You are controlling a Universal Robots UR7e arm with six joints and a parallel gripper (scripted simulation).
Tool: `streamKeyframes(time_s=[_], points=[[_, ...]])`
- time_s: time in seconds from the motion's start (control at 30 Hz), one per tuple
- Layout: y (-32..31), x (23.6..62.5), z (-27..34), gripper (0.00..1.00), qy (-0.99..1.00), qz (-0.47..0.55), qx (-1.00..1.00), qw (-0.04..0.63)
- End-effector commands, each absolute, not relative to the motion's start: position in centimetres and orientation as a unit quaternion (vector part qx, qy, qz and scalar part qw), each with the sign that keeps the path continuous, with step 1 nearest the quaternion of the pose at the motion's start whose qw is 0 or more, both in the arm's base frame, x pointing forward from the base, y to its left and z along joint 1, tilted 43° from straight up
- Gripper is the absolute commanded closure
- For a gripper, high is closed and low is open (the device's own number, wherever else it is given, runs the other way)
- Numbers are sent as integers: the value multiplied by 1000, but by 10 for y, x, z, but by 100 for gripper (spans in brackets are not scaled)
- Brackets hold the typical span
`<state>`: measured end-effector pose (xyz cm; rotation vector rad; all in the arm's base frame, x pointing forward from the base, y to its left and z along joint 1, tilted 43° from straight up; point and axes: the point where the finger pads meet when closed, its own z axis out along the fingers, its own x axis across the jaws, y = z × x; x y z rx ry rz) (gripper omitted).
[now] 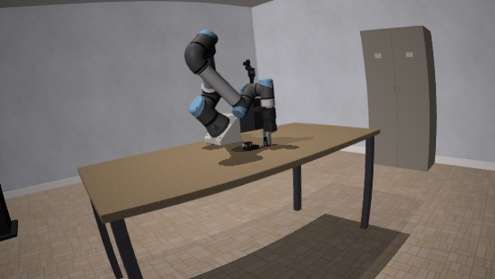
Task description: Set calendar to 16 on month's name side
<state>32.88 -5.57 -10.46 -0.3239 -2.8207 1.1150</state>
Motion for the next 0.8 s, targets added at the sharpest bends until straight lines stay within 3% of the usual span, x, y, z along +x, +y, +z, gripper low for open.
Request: streamKeyframes(time_s=[0.0,0.5,0.63,0.77], points=[[-56,329,-104,43,-924,365,-106,45],[-56,329,-104,43,-924,365,-106,45],[-56,329,-104,31,-924,365,-106,45],[-56,329,-104,31,-924,365,-106,45]])
